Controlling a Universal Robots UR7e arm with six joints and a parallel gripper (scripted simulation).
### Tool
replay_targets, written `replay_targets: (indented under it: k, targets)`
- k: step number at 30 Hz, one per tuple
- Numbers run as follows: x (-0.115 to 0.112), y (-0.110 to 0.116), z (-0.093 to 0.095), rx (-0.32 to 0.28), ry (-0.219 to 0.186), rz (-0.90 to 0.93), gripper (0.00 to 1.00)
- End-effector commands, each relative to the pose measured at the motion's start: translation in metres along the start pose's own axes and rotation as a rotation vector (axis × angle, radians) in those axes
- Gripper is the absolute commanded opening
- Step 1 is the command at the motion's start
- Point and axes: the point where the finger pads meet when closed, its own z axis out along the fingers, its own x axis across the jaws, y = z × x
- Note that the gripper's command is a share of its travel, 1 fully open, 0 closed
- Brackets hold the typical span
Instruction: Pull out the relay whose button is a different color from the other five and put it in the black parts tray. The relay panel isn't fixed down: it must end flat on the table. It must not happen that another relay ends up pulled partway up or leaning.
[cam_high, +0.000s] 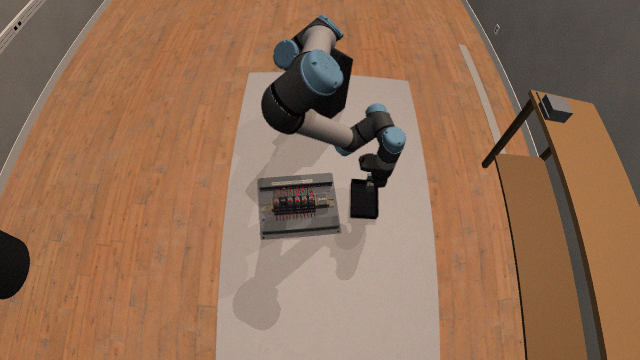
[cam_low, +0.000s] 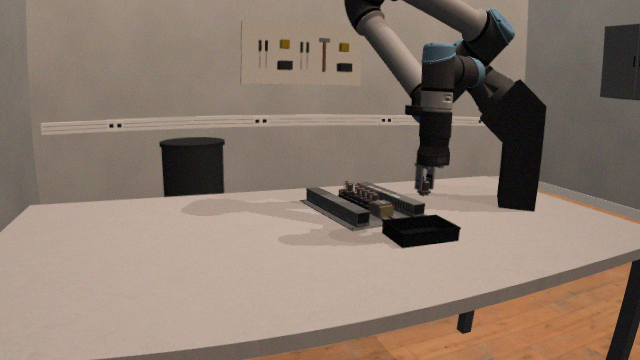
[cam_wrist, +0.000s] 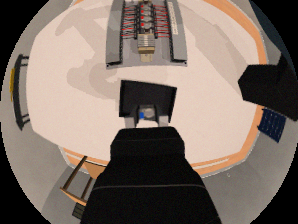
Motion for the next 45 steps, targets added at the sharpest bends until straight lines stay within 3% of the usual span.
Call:
replay_targets:
  k: [1, 18, 45]
  targets:
    - [0.000, 0.000, 0.001, 0.000, -0.001, 0.000, 0.00]
    - [0.000, 0.000, 0.022, 0.000, -0.001, 0.000, 0.00]
    - [0.000, 0.000, 0.080, 0.000, -0.001, 0.000, 0.00]
